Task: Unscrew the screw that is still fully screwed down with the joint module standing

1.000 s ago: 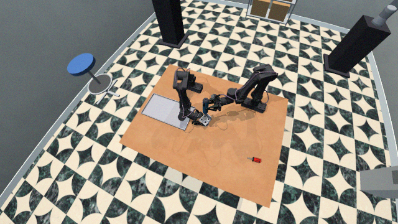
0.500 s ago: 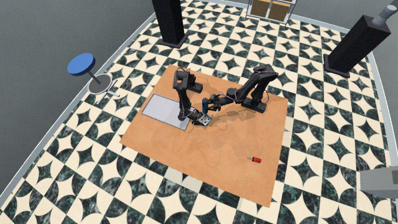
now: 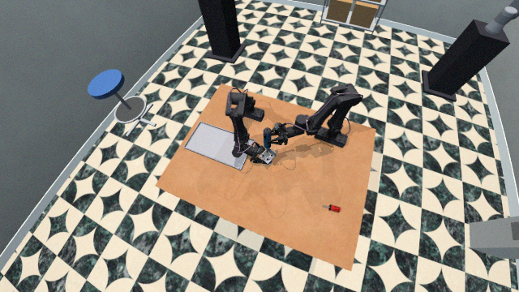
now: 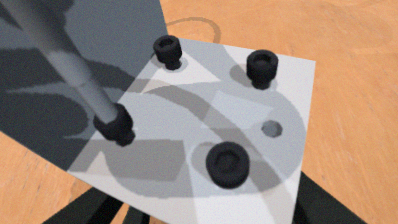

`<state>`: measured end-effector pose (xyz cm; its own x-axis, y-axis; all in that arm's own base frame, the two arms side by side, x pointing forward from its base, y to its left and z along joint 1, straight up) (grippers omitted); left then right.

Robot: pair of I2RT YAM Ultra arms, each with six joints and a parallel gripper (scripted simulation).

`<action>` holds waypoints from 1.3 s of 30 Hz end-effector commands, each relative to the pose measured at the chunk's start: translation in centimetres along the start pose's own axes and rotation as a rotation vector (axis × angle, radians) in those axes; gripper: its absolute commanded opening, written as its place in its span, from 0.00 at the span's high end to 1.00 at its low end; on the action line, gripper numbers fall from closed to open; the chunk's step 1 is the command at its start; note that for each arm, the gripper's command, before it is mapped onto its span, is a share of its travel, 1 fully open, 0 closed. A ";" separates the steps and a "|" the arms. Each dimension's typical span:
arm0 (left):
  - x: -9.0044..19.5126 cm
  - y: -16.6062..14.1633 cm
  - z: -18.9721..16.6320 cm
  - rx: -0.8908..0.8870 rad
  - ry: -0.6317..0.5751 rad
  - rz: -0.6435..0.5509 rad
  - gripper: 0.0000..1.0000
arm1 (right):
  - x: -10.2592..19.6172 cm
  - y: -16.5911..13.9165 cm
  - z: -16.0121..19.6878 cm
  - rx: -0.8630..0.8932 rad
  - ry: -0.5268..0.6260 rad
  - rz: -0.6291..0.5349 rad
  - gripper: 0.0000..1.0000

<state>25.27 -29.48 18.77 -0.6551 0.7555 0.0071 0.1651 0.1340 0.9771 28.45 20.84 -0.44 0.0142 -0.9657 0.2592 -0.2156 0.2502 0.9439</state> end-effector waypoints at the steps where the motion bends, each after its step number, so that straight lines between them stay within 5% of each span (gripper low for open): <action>1: -0.5 4.8 -1.5 -0.003 -0.037 -0.157 0.58 | 0.0 0.5 -0.4 0.016 0.000 -0.010 0.41; 39: -0.5 5.8 -1.7 -0.003 -0.045 -0.192 0.58 | 0.0 0.5 -0.4 0.016 0.000 -0.010 0.41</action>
<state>25.35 -29.56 18.91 -0.6555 0.7552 0.0048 0.1636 0.1357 0.9771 28.45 20.84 -0.44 0.0142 -0.9657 0.2592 -0.2156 0.2502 0.9439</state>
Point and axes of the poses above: on each arm, the point where the finger pads meet when closed, its own x axis back along the fingers, its own z axis across the jaws, y = z × x, the point moved 4 cm from there along x, back along the fingers, and after that the axes turned 12 degrees about x, right-handed, at the moved point
